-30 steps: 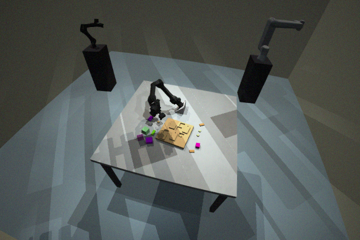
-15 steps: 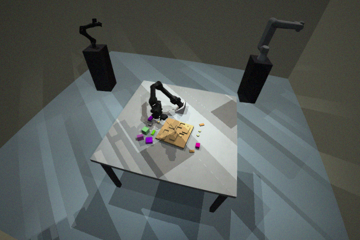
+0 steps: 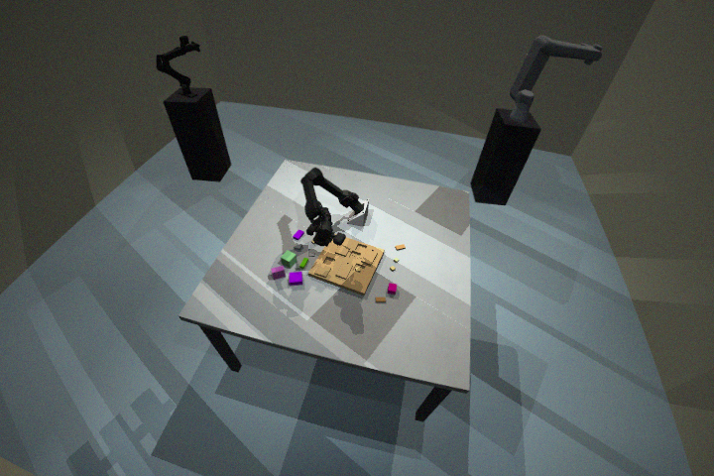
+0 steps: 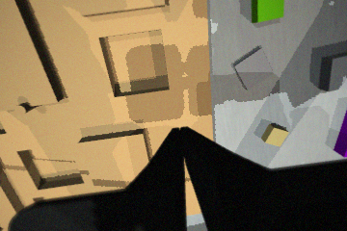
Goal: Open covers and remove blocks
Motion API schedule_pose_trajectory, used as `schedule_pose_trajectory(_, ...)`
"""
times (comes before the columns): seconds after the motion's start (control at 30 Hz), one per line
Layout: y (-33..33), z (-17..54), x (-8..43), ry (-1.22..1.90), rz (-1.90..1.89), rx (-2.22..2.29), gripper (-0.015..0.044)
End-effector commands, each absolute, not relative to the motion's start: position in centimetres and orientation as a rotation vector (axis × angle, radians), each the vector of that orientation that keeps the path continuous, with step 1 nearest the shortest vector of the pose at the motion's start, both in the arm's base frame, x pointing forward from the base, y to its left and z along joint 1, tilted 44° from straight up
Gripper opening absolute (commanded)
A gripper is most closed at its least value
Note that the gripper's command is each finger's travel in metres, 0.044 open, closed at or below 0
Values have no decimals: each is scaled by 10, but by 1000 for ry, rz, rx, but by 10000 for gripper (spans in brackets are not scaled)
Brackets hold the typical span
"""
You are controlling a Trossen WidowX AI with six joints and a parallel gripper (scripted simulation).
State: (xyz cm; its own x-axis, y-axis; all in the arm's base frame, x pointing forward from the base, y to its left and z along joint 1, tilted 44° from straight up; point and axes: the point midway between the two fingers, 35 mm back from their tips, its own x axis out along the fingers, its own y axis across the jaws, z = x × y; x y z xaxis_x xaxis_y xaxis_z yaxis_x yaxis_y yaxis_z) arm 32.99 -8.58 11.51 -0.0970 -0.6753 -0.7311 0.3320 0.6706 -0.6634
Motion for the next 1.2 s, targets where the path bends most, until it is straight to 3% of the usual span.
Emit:
schedule_pose_trajectory(0.0, -73, 100, 345, 1466, -814, -342, 0)
schedule_pose_trajectory(0.93, 21, -10, 402, 1676, -450, -735, 0)
schedule_pose_trajectory(1.17, 21, -11, 401, 1548, -714, -484, 0)
